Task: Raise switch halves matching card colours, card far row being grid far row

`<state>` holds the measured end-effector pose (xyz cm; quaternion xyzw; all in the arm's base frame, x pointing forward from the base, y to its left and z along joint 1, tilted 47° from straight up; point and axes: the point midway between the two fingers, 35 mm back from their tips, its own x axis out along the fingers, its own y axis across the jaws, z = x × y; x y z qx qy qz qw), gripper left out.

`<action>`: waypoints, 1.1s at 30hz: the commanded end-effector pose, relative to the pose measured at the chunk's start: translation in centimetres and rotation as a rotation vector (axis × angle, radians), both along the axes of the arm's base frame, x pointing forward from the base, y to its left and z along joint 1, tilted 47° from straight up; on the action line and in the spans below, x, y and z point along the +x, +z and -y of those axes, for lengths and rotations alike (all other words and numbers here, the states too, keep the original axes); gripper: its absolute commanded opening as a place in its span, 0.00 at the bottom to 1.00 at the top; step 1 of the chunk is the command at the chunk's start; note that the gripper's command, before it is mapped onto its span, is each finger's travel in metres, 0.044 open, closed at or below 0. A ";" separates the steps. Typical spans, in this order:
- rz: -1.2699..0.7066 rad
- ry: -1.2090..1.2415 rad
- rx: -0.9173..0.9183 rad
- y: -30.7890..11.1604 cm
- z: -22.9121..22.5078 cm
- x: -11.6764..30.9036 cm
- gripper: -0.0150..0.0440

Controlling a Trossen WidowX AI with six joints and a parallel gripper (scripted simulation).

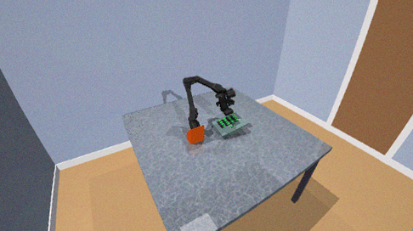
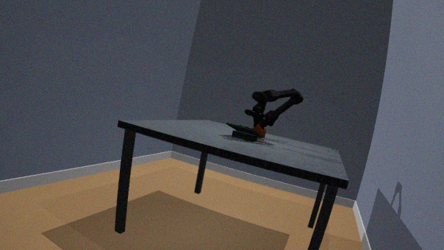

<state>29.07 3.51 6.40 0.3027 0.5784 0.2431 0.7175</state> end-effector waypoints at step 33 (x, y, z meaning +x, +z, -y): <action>-0.005 -0.002 0.009 -1.3 -1.4 0.2 0.25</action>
